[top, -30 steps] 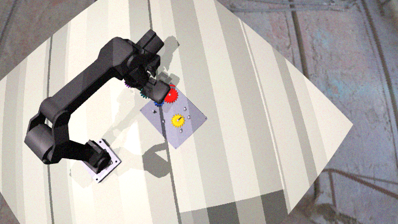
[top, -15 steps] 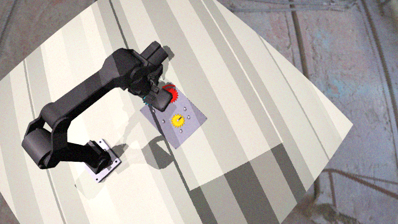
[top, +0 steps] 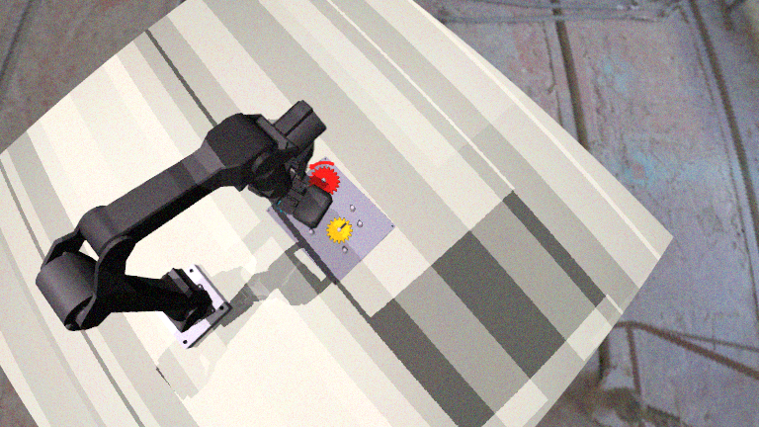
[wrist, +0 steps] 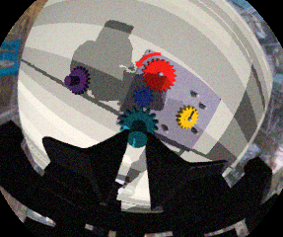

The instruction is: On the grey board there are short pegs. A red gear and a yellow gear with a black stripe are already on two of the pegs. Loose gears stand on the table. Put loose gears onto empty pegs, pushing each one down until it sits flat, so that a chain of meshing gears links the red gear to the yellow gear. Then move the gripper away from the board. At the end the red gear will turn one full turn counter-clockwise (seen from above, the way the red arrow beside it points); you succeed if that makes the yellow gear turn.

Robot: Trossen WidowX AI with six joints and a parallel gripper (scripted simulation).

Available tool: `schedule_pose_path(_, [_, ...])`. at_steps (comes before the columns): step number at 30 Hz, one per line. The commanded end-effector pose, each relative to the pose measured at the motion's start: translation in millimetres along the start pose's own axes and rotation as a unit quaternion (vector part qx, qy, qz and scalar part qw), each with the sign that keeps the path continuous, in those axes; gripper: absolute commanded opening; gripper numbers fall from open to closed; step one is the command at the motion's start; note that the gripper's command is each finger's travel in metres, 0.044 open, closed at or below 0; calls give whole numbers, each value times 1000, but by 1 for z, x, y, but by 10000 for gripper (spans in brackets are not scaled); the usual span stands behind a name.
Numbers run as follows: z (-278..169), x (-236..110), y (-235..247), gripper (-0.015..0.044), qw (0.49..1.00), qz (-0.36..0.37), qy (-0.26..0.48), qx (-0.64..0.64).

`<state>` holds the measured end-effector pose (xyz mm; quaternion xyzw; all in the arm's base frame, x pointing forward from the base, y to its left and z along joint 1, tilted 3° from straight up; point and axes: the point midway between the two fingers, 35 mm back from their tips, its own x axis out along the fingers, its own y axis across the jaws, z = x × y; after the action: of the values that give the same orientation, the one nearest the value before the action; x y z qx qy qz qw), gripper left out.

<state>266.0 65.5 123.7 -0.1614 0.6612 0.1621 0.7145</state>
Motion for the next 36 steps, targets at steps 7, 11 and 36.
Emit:
schedule_pose_path(7, [-11,10,-6,0,1000,1,0,-2])
schedule_pose_path(11, [-10,8,-6,0,1000,1,0,-2])
schedule_pose_path(36, [-10,15,-6,0,999,1,0,-43])
